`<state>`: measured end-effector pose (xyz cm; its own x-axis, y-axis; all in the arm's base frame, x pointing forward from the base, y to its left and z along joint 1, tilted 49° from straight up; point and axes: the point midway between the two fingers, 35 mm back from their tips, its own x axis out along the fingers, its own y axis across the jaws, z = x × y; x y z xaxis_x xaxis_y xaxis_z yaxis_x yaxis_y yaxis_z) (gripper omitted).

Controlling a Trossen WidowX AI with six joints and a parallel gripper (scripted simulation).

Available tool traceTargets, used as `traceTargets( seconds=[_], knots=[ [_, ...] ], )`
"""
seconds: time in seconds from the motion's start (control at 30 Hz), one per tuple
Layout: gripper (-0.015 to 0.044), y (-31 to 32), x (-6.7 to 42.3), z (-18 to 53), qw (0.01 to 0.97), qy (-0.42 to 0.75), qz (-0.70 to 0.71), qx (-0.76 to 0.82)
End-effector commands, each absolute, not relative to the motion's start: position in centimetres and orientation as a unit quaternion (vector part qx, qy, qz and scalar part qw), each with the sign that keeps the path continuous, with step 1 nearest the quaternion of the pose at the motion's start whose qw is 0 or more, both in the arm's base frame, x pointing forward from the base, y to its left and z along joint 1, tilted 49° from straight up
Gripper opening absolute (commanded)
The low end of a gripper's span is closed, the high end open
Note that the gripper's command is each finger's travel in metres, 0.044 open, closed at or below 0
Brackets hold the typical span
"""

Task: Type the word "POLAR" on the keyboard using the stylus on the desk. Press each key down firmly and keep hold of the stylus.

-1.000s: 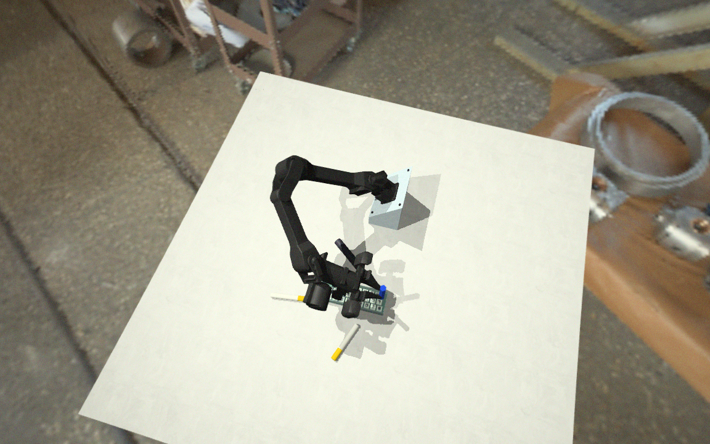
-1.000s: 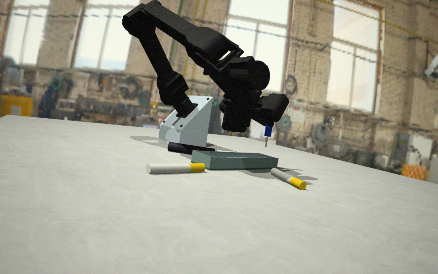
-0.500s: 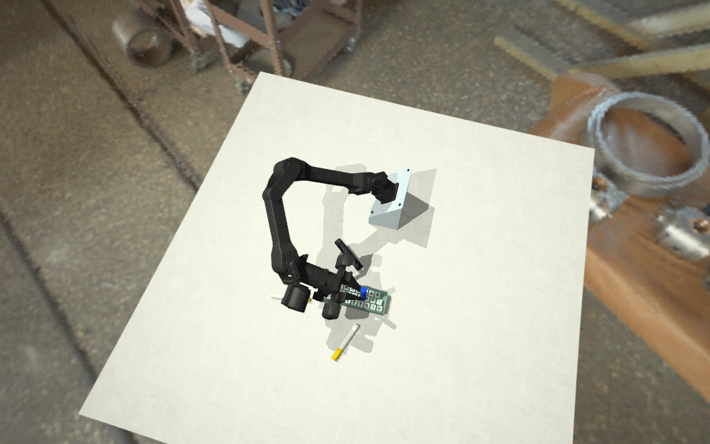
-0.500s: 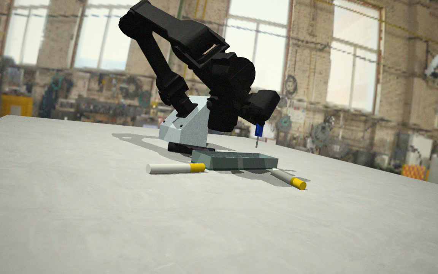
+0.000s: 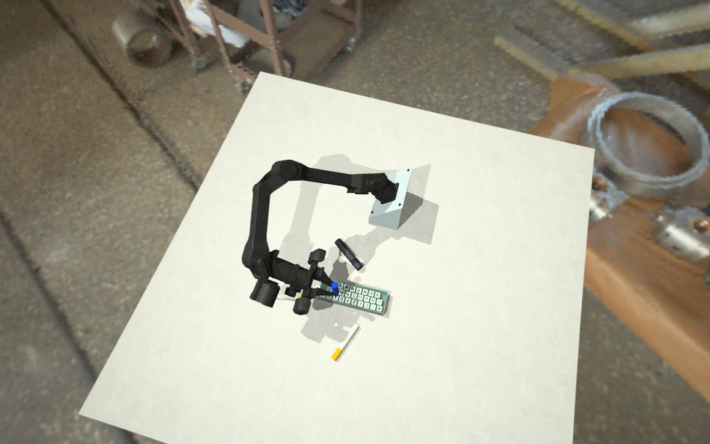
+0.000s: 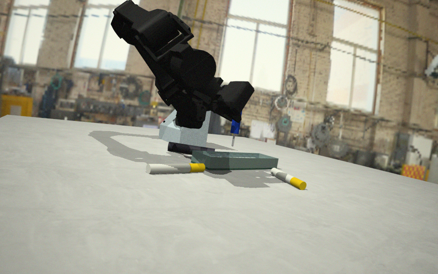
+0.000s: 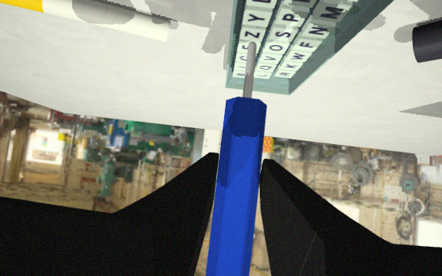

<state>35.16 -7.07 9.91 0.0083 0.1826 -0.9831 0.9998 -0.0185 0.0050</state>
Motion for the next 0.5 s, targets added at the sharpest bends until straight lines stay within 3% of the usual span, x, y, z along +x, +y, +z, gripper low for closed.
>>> traceTargets(
  seconds=[0.0,0.47],
  knots=[
    [0.0000,-8.5,35.0,11.8,0.454,0.537,-0.453,0.548],
    [0.0000,-10.7,34.6,12.4,0.454,0.536,-0.453,0.549]
  ],
)
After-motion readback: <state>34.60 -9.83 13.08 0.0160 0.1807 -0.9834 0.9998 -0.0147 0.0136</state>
